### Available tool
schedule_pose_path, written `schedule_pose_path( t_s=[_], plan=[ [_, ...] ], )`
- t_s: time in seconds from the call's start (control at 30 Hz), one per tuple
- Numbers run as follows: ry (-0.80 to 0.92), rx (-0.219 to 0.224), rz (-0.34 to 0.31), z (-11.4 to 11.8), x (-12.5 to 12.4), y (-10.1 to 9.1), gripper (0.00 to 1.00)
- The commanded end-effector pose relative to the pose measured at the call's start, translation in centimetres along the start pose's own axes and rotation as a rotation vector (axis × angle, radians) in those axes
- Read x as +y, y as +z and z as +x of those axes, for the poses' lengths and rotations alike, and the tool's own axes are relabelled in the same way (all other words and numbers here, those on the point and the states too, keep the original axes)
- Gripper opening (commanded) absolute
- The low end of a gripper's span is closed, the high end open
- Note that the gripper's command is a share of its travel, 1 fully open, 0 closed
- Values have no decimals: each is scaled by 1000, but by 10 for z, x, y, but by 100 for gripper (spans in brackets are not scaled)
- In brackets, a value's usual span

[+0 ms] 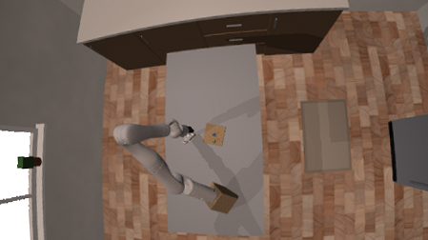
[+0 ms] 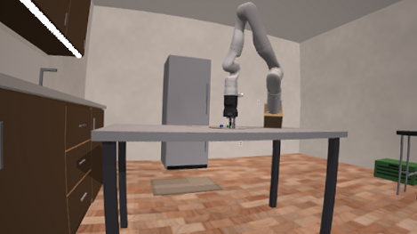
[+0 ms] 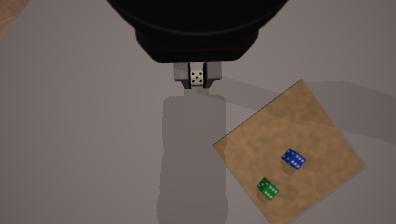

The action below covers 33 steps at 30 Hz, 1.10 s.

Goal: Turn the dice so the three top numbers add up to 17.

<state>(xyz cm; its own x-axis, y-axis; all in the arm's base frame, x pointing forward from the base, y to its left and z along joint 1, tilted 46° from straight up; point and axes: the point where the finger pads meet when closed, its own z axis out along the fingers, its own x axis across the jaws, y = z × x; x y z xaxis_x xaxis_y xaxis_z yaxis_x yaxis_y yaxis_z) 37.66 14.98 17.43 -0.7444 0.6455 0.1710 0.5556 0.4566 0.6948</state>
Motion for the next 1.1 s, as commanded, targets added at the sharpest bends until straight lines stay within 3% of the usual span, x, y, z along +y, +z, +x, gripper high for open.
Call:
schedule_pose_path(
  t_s=[0.0,0.43,0.9,1.07],
  plan=[
    [-1,-8,0,-2,0,-5,34],
    [-1,-8,0,-2,0,-34,34],
    [-1,-8,0,-2,0,-78,34],
    [-1,-8,0,-2,0,-85,34]
  ],
)
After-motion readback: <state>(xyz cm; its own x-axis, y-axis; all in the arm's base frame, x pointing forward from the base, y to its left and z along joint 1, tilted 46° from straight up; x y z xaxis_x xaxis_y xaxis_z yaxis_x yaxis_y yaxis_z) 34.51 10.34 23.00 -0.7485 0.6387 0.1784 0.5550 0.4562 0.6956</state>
